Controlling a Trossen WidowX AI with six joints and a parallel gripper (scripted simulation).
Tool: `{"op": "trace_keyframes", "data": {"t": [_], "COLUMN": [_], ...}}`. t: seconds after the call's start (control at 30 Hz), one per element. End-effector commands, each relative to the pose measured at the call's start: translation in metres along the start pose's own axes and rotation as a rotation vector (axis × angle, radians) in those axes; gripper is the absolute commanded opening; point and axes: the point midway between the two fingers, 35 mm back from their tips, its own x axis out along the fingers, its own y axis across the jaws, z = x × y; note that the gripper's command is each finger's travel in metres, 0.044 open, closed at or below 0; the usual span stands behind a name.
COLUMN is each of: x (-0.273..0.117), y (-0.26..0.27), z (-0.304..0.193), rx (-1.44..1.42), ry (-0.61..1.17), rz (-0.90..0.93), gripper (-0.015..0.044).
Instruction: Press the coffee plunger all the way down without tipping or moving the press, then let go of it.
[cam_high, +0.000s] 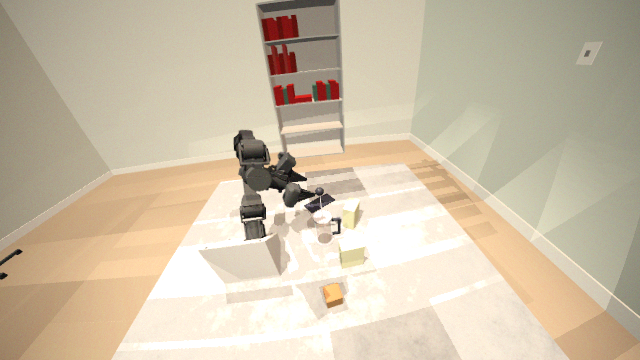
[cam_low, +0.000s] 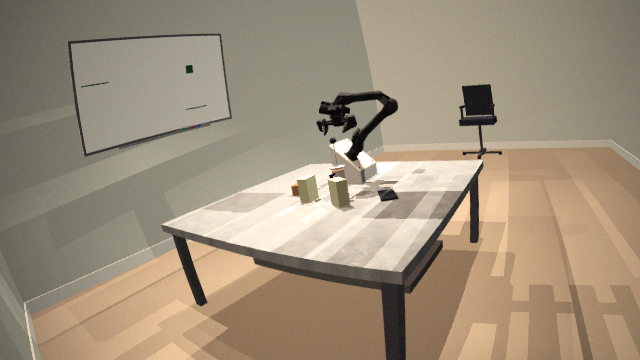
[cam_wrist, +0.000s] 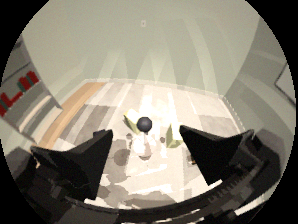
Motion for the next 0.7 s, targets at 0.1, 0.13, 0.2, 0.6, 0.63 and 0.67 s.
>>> {"op": "trace_keyframes", "data": {"t": [0.1,0.13,0.2,0.6,0.63,0.67], "x": [0.006,0.007,0.010,0.027,0.028,0.029], "y": [0.000,0.000,-0.001,-0.005,-0.005,-0.005], "z": [-0.007,-0.008,-0.009,-0.011,-0.011,-0.011], "rx": [-0.015,-0.015,-0.015,-0.017,-0.017,-0.017], "ry": [0.002,0.003,0.007,0.018,0.018,0.018], "rz": [0.006,0.005,0.002,-0.007,-0.008,-0.007], "gripper": [0.0440,0.0440,0.0440,0.0440,0.0440,0.0440]}}
